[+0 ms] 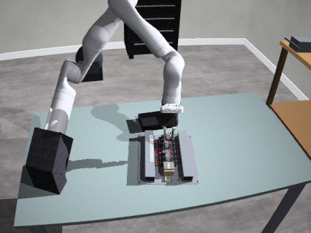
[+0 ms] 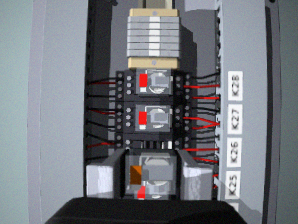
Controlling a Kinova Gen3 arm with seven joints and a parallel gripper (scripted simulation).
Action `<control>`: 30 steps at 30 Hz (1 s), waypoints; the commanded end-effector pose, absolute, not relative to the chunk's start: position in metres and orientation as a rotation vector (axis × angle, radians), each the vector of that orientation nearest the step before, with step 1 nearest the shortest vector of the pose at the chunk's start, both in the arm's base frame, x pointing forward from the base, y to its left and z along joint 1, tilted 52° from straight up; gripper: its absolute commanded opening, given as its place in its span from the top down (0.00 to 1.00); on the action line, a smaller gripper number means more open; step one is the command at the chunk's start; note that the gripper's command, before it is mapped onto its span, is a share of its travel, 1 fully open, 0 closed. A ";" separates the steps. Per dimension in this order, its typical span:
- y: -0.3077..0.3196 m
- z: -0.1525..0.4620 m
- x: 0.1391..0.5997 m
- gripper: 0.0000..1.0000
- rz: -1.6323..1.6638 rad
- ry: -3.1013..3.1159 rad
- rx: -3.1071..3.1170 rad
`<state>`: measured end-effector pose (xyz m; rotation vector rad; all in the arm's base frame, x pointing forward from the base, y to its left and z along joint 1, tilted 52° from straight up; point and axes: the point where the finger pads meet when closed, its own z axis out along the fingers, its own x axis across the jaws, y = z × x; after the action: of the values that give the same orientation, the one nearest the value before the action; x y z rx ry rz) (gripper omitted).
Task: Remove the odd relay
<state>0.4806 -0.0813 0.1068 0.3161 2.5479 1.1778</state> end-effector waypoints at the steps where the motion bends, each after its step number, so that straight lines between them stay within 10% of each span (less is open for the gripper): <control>1: -0.084 0.108 0.480 1.00 1.176 2.547 0.318; 30: -0.087 0.112 0.478 1.00 1.176 2.547 0.318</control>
<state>0.4775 -0.0865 0.1114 0.3160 2.5479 1.1779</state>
